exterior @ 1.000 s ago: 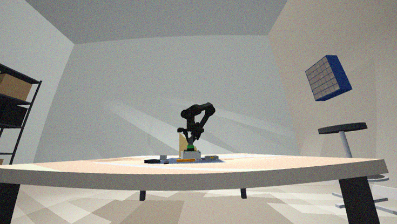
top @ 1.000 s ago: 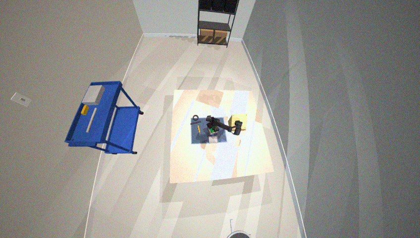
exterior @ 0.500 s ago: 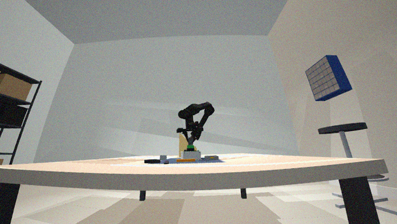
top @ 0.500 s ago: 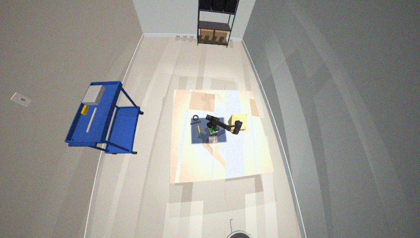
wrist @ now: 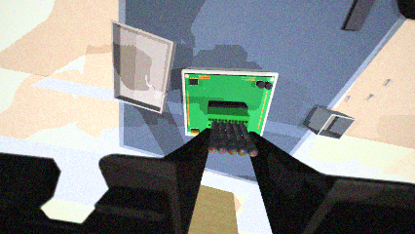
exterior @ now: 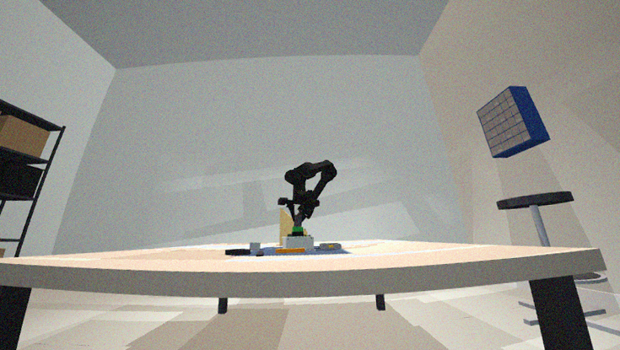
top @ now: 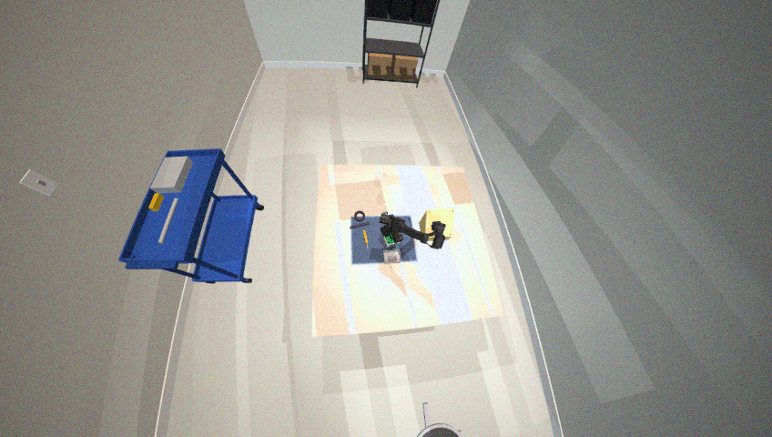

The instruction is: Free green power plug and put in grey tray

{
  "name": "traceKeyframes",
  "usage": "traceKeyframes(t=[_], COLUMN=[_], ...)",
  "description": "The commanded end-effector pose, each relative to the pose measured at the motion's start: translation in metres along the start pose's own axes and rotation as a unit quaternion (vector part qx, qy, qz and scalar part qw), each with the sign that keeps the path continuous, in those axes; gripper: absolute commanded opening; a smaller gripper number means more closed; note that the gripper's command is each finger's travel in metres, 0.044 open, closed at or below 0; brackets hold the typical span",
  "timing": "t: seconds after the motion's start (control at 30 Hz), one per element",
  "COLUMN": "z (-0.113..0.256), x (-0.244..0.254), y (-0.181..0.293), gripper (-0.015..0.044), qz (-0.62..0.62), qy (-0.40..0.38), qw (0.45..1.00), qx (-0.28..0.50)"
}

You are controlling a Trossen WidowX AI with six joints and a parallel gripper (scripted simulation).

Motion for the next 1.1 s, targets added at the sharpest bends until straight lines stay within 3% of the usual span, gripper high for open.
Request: traceKeyframes(t=[0.0,0.47,0.87,1.07], z=[0.015,0.015,0.020,0.021], x=[0.013,-0.029,0.010,0.005], y=[0.000,0.011,0.001,0.002], gripper=[0.0000,0.0000,0.0000,0.0000], qz=[-0.006,-0.004,-0.006,-0.006], qy=[0.046,-0.088,0.039,0.022], qw=[0.999,0.996,0.999,1.000], qx=[0.002,-0.032,0.000,-0.004])
Point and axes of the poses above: the point midway between the two fingers, 35 mm back from their tips, its own z axis back along the fingers, its own x axis across the jaws, y = z × x, the point moved 7 cm from there along z, back along the fingers, and after that the axes turned 14 degrees about z, right-handed, at the moved point
